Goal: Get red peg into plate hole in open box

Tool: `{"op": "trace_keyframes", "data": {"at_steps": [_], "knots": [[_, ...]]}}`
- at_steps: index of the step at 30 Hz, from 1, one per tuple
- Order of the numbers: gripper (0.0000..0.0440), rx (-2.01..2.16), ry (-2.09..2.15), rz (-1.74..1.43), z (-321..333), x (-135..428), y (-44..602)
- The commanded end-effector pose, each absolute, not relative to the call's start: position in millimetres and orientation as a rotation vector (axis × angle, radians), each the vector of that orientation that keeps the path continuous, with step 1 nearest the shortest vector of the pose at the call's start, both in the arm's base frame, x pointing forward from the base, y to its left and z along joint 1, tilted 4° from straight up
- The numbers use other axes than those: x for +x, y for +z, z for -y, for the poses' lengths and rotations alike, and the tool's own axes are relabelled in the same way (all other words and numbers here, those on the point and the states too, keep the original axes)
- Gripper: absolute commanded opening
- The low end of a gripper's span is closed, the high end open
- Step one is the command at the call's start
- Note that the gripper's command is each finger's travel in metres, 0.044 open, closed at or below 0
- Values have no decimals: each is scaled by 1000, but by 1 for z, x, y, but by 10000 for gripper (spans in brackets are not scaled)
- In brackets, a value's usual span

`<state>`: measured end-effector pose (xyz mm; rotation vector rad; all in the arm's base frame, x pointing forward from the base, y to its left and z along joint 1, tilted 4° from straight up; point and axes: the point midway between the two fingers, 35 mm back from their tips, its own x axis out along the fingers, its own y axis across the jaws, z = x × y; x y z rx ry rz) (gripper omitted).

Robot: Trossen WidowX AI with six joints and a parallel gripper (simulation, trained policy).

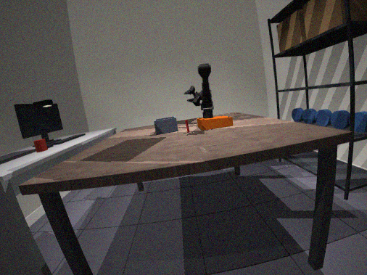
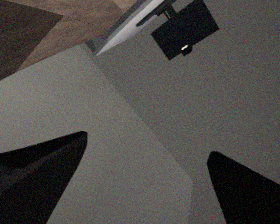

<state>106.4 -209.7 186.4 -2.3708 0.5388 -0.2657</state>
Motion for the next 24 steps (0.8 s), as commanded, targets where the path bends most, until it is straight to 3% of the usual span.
{"op": "trace_keyframes", "data": {"at_steps": [1, 4, 24], "knots": [[414, -2366, -276, -534, 211, 108, 190], [440, -2296, -311, -497, 217, 118, 201], [440, -1631, -385, -263, 224, 189, 233]]}}
